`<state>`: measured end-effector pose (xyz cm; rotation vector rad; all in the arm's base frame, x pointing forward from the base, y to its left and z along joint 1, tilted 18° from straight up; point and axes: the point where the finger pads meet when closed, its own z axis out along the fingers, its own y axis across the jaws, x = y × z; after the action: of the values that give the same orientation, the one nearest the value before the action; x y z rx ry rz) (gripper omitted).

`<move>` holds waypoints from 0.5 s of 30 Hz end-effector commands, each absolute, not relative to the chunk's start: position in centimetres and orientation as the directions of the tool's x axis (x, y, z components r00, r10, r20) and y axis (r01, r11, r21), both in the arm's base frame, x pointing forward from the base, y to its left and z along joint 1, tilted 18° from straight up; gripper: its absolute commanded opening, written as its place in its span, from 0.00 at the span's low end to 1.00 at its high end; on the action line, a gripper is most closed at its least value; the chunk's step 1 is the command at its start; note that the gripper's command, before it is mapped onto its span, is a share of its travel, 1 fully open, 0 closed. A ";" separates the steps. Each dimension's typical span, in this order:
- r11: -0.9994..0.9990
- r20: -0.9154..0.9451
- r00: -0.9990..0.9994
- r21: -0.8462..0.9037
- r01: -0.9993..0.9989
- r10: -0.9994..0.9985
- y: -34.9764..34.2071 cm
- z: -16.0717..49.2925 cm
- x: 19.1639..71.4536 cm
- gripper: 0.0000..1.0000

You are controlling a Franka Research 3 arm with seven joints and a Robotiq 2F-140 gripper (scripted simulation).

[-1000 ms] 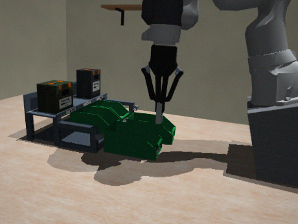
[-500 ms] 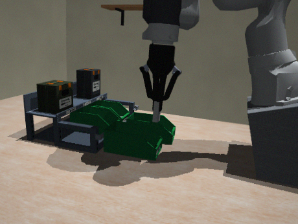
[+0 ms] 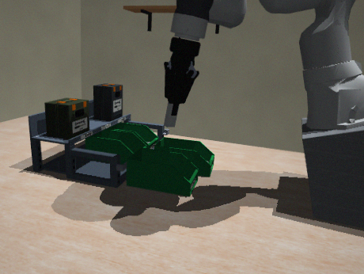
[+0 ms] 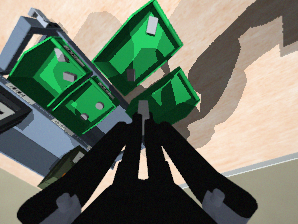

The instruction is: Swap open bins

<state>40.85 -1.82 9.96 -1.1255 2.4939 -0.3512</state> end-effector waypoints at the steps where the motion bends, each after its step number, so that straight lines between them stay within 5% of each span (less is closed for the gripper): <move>1: 0.831 -0.290 -0.783 -0.280 -0.481 -0.551 -1.0 10.8 40.8 0.00; 12: 0.947 -0.352 -0.882 -0.188 -0.261 -0.313 -1.0 10.8 40.8 0.00; 13: 0.967 -0.359 -0.900 -0.157 -0.201 -0.246 -1.0 10.8 40.8 0.15; 15: 0.978 -0.361 -0.911 -0.136 -0.159 -0.198 -1.0 10.8 40.8 0.15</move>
<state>40.87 -1.30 10.70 -0.5666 2.6075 -0.2149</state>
